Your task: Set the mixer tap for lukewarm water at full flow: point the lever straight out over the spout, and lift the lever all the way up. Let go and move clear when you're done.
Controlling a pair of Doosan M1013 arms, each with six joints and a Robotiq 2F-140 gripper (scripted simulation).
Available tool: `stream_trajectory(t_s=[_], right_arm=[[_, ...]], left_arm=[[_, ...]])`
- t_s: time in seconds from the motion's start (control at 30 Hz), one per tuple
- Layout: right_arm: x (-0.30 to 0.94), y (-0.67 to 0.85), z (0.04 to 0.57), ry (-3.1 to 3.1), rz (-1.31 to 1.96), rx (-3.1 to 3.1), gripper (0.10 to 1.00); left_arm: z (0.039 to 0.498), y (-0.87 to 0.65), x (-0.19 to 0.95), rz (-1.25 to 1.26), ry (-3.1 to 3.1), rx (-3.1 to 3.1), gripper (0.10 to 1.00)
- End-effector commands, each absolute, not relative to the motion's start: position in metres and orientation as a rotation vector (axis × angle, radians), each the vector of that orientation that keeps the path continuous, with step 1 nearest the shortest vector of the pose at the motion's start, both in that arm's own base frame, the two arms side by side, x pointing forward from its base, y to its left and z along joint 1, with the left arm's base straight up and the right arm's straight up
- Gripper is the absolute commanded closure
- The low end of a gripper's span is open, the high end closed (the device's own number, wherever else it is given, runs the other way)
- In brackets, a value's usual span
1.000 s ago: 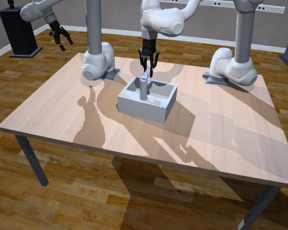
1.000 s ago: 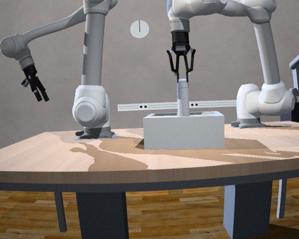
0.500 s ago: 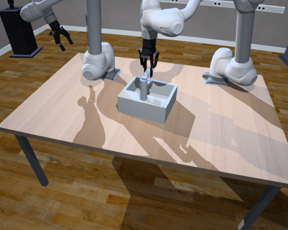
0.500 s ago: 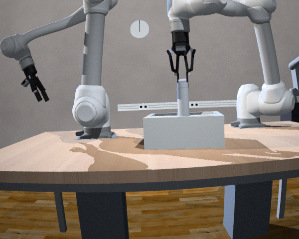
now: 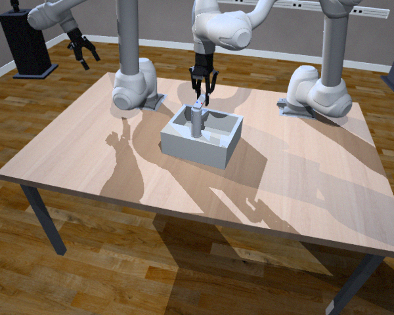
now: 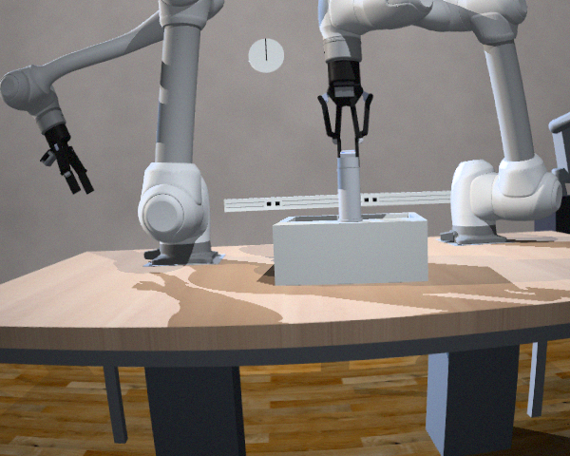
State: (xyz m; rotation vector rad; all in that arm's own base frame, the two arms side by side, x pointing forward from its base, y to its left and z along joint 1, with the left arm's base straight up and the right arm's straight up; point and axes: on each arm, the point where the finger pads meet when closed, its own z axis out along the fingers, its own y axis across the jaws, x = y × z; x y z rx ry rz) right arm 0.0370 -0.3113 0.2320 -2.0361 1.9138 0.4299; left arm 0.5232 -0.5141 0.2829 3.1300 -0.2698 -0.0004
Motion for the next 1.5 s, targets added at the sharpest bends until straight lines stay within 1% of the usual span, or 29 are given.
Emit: stream_trajectory(t_s=[0.0, 0.73, 1.2, 1.47], right_arm=[[0.037, -0.312, 0.233, 1.914, 0.428, -2.036, 0.098], [0.037, -0.312, 0.233, 1.914, 0.428, -2.036, 0.098], [0.037, -0.312, 0.233, 1.914, 0.428, -2.036, 0.098], [0.037, -0.312, 0.233, 1.914, 0.428, -2.036, 0.098]], left_arm=[[0.284, -0.514, 0.524, 0.003, -0.27, 3.129, 0.999], [0.285, -0.514, 0.524, 0.003, -0.27, 3.129, 0.999], [0.305, -0.516, 0.534, 0.003, -0.27, 3.129, 0.999], [0.307, -0.516, 0.535, 0.003, -0.27, 3.129, 0.999]])
